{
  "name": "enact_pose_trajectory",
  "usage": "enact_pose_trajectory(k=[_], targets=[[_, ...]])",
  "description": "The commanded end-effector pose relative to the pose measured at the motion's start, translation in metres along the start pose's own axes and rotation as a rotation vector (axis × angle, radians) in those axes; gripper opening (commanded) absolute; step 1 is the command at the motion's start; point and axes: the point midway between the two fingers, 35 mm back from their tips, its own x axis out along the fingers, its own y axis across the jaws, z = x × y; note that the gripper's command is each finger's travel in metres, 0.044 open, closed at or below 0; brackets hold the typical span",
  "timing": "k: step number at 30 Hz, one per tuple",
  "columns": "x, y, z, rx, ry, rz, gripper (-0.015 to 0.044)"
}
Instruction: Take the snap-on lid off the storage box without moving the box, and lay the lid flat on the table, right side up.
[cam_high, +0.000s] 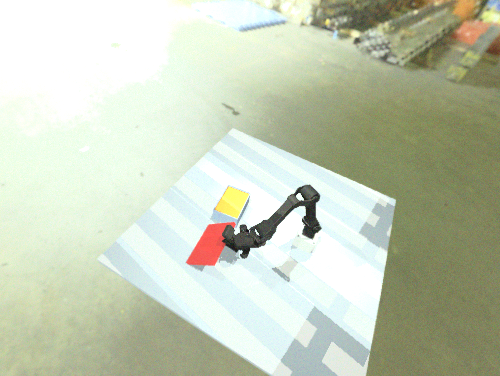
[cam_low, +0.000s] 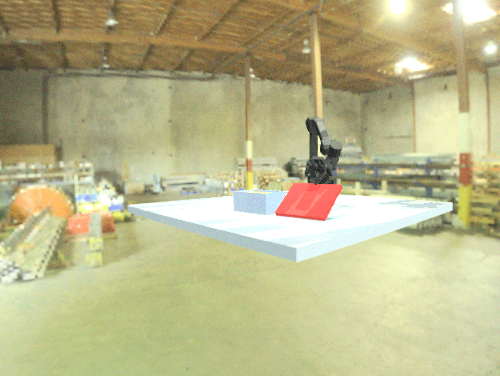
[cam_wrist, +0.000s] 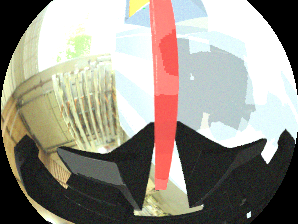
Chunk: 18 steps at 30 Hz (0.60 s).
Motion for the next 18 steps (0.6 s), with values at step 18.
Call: enact_pose_trajectory(k=[18], targets=[[0.013, -0.016, 0.001, -0.005, -0.003, -0.006, 0.0000]])
